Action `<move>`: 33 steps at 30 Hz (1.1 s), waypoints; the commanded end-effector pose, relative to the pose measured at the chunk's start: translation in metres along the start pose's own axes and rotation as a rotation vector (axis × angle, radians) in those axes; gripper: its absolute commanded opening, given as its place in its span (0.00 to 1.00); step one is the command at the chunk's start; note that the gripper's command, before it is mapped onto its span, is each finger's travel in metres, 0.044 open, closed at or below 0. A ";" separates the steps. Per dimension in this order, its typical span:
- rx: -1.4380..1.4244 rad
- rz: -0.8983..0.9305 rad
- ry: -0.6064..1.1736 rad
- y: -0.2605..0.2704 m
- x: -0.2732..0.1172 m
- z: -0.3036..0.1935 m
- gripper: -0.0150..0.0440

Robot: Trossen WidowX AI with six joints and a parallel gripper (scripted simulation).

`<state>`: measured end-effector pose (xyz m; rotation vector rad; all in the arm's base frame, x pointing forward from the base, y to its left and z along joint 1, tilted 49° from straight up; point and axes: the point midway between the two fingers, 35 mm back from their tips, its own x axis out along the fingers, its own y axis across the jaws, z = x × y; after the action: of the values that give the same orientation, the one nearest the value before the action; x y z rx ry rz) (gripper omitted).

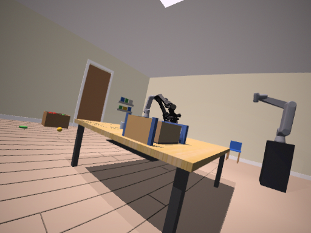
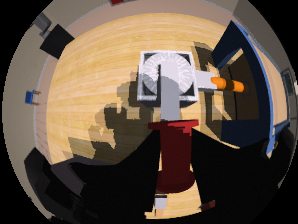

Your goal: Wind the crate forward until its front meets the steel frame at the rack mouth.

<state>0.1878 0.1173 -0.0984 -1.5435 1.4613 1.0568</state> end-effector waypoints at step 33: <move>0.023 -0.047 0.020 -0.067 0.008 0.015 0.25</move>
<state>0.2344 0.1272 -0.1058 -1.5661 1.4772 1.0317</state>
